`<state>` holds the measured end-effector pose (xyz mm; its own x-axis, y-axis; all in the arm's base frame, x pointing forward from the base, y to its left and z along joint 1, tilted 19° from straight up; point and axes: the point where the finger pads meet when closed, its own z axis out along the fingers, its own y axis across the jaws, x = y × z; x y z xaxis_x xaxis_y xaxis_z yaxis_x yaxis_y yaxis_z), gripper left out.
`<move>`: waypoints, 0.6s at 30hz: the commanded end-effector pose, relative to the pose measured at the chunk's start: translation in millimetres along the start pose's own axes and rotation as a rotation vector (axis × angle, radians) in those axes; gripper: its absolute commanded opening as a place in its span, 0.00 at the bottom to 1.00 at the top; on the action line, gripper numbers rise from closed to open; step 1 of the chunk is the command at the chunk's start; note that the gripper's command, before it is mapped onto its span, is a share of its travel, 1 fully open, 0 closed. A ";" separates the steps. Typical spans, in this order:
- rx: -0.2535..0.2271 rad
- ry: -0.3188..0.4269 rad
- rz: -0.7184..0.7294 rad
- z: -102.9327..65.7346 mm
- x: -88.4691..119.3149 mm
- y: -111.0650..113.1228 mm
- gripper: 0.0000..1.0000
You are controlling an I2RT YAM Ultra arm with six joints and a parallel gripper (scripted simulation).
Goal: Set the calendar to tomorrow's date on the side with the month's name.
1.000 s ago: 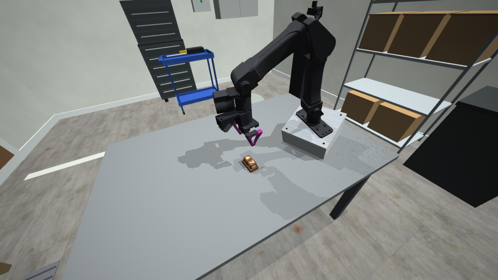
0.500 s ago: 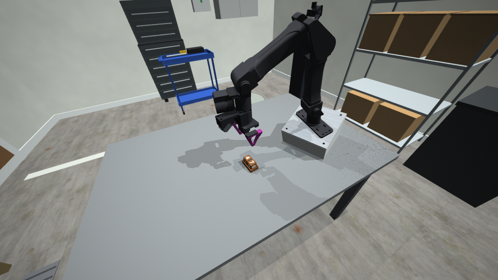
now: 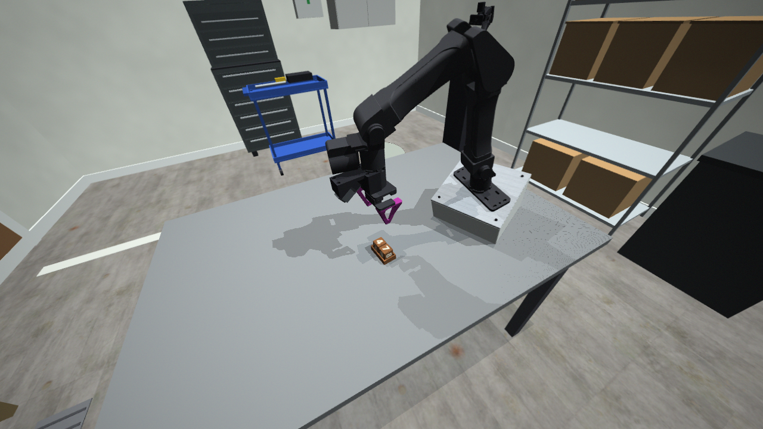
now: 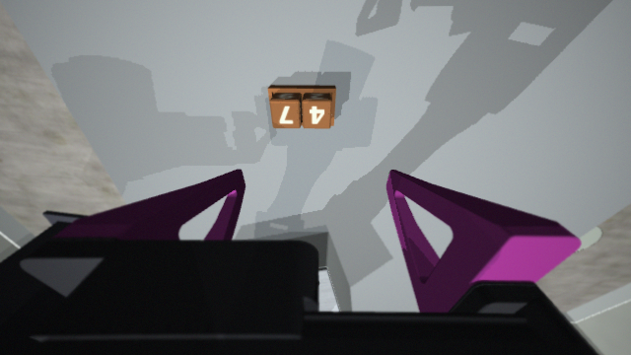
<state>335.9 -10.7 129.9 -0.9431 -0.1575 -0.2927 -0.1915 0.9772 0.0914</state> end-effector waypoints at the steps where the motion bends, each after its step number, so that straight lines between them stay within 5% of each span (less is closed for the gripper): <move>1: 0.006 -0.024 0.000 -7.0 -3.7 -0.8 1.00; 18: 0.007 -0.024 -0.026 -6.0 -3.8 -0.8 1.00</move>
<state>336.0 -10.7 129.9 -0.9418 -0.1637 -0.2935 -0.1975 0.9762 0.0895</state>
